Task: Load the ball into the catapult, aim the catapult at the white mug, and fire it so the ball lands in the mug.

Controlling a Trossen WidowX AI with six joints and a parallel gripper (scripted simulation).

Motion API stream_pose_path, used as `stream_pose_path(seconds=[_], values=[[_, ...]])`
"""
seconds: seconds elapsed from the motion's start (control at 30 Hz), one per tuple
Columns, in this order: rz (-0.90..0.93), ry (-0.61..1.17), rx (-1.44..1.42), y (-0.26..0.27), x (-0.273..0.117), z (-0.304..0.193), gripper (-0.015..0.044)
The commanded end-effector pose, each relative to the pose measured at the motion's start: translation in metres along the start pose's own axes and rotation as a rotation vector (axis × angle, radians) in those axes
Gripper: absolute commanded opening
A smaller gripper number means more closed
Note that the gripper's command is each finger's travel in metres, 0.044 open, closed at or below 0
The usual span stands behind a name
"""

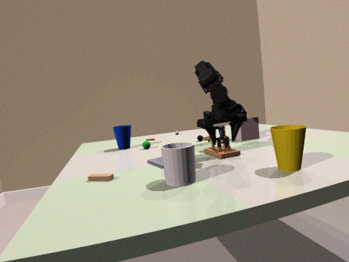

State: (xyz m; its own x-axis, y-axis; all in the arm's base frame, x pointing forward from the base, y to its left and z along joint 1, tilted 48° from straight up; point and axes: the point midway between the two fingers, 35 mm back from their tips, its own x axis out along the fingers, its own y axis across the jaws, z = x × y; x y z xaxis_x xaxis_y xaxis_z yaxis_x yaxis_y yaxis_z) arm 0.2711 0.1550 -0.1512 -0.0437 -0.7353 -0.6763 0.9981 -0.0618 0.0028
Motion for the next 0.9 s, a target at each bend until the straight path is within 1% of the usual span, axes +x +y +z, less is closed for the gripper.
stream_pose_path(seconds=[0.0, 0.07, 0.13, 0.23, 0.27, 0.43, 0.87], values=[[0.015, 0.019, 0.006, 0.001, -0.052, -0.005, 0.0440], [0.014, 0.018, 0.005, -0.001, -0.078, -0.003, 0.0440], [0.013, 0.018, 0.005, -0.003, -0.087, -0.002, 0.0440], [0.013, 0.018, 0.005, -0.003, -0.087, -0.002, 0.0440], [0.022, 0.018, -0.003, -0.001, -0.073, -0.005, 0.0440], [0.022, 0.018, -0.026, -0.001, -0.074, -0.005, 0.0440], [0.026, 0.012, -0.470, -0.002, -0.075, -0.005, 0.0440]])
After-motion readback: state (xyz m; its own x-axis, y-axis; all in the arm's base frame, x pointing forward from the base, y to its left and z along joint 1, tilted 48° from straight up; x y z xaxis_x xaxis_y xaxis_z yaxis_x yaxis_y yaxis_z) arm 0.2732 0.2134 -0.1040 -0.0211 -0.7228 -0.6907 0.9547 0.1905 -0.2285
